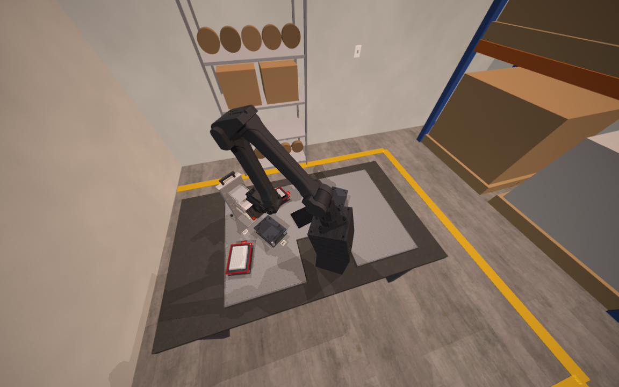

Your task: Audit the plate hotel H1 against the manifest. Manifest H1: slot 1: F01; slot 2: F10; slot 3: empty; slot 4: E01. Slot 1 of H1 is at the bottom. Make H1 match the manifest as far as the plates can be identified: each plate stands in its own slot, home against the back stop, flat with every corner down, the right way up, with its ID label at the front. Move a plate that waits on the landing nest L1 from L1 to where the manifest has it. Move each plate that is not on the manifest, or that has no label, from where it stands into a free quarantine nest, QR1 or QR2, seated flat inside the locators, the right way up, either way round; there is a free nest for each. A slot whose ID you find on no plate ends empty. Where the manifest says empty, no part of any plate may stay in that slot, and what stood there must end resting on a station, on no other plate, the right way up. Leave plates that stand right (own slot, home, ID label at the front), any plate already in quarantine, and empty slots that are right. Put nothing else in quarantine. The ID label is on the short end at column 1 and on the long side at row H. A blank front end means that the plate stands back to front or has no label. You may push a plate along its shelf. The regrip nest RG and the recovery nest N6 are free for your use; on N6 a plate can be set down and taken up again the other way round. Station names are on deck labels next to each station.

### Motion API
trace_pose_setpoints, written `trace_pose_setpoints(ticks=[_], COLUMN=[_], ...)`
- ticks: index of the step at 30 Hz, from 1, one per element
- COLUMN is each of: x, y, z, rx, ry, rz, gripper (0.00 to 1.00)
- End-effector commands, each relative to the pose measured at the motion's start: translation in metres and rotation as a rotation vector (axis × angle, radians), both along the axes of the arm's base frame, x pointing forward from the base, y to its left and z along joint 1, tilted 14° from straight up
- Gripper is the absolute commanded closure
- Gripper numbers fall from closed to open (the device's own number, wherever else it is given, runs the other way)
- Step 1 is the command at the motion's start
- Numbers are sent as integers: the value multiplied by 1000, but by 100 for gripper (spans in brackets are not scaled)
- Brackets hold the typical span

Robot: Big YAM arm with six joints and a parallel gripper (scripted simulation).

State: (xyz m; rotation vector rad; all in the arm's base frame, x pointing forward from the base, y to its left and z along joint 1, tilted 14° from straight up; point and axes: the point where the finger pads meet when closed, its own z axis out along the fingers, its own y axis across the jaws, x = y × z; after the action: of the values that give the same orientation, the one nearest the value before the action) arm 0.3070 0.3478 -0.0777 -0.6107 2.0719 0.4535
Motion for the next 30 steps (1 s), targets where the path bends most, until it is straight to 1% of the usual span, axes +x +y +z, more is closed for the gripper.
trace_pose_setpoints(ticks=[1, 7, 10, 12, 30], x=[-9, -16, -14, -20, -38], y=[-2, -7, -6, -10, -24], z=[0, -2, 1, -4, -9], rx=[16, 14, 21, 11, 7], ry=[4, 5, 1, 8, 10], rz=[-1, -1, -2, -1, -1], gripper=[14, 14, 14, 14, 14])
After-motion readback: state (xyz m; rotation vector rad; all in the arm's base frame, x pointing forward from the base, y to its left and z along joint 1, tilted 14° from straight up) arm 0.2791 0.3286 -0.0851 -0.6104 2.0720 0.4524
